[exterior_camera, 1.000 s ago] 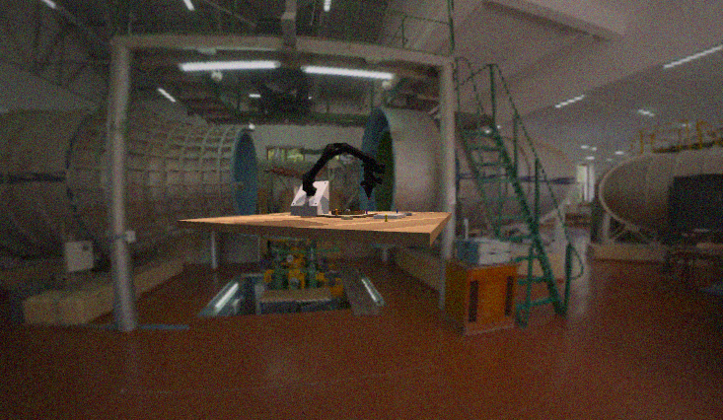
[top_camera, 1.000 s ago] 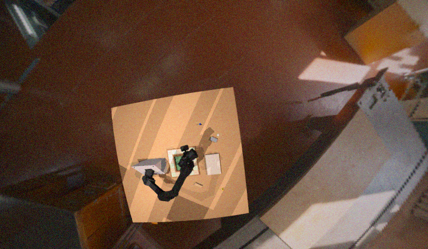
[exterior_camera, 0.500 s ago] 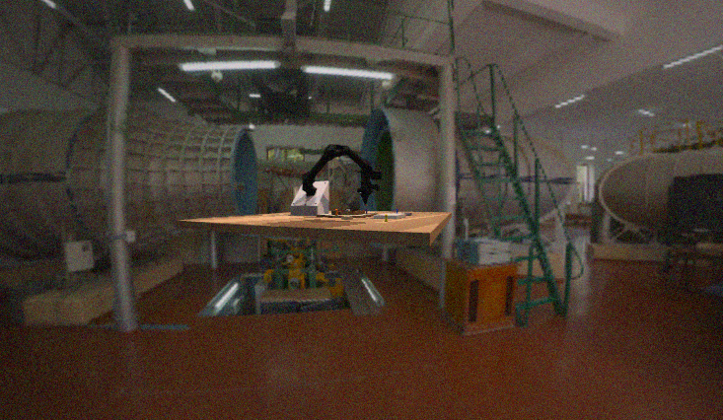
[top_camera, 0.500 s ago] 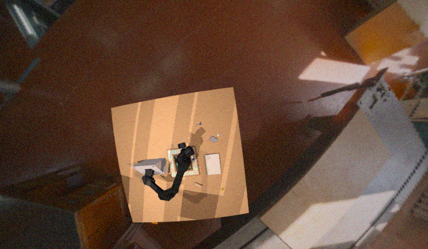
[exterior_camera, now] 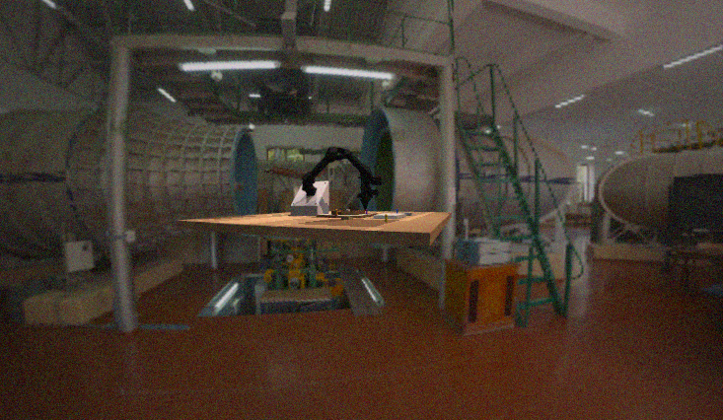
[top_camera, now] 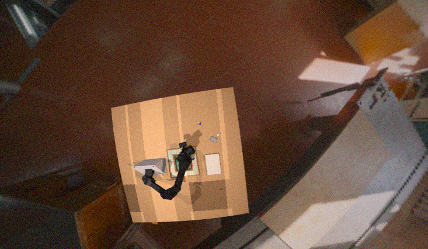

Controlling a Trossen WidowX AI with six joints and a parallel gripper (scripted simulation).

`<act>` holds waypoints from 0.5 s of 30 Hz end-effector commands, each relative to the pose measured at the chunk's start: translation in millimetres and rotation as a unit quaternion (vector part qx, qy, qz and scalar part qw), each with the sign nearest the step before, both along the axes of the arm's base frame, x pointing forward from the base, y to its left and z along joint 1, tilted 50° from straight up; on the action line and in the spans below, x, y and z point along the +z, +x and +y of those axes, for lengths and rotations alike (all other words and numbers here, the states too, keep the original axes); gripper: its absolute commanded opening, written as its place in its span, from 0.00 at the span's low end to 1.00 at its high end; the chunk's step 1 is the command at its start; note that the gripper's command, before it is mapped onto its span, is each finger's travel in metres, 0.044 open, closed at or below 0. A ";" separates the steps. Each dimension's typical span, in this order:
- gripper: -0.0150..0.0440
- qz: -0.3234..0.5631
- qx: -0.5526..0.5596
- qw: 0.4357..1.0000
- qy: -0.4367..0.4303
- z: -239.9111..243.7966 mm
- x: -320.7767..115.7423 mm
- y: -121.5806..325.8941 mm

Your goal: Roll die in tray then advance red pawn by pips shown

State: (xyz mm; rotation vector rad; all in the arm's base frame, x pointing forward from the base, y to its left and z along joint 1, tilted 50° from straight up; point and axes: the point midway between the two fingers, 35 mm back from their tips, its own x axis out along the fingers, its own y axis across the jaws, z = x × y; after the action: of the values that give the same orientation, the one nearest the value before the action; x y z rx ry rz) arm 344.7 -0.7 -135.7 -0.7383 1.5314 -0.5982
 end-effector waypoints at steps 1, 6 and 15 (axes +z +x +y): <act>0.25 0.004 0.001 1.000 -0.002 -4.4 -3.3 -1.7; 0.25 0.004 0.001 1.000 -0.003 -10.0 -8.1 -1.9; 0.39 -0.003 0.001 1.000 0.000 -10.3 -8.3 1.4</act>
State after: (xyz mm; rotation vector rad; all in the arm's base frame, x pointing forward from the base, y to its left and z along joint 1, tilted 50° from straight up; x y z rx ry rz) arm 345.5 -12.0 -144.8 -0.7376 1.5273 -0.5990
